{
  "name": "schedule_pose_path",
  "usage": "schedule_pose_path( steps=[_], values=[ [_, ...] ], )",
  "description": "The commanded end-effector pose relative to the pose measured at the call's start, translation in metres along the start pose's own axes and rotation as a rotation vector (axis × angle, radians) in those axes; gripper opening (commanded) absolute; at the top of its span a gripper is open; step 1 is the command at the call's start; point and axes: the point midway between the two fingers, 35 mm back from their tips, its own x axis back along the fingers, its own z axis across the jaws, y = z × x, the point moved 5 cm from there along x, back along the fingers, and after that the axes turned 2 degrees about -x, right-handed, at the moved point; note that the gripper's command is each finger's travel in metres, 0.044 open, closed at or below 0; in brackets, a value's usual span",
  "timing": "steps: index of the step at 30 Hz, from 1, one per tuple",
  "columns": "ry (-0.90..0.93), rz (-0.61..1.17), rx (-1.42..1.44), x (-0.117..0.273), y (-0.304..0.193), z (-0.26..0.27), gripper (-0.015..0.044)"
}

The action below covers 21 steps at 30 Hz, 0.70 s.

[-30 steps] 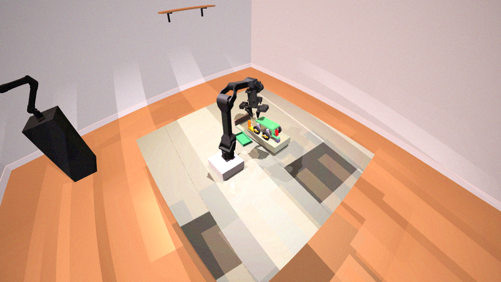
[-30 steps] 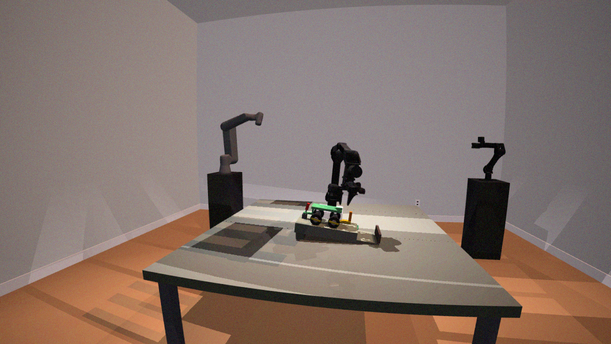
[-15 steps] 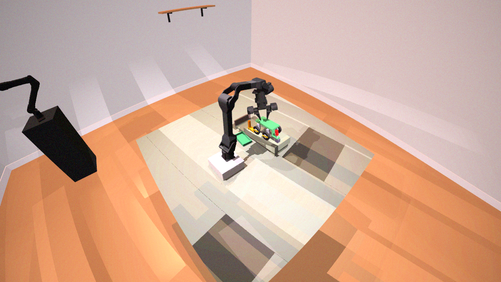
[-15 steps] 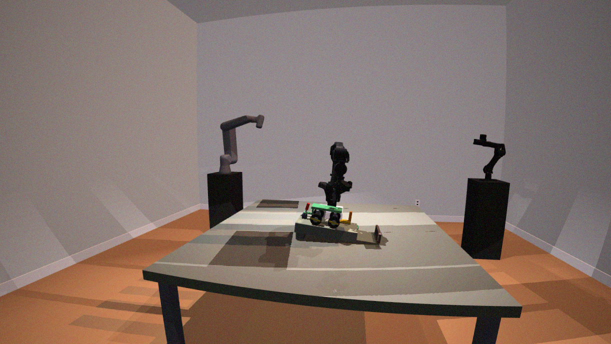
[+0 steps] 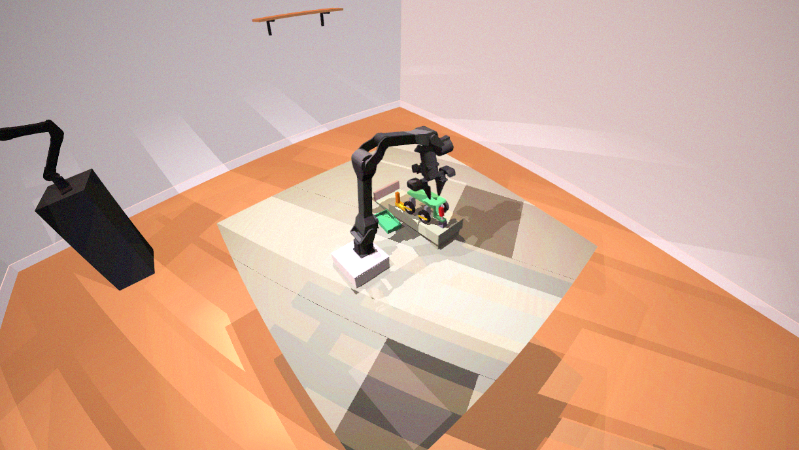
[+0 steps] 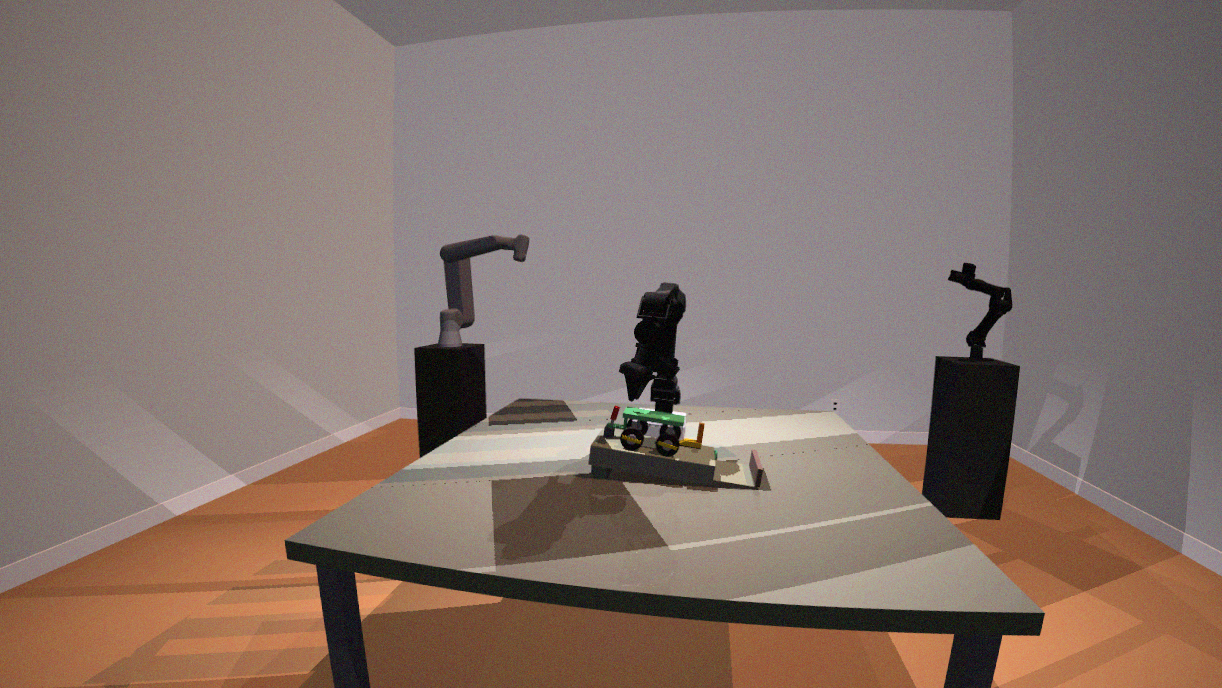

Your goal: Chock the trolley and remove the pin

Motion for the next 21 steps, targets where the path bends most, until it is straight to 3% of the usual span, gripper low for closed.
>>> schedule_pose_path(
  steps=[1, 21],
  values=[
    [0.021, 0.036, 0.207, -0.002, -0.031, -0.004, 0.0190],
    [0.021, 0.037, 0.212, -0.014, -0.032, -0.004, 0.0190]
  ],
)
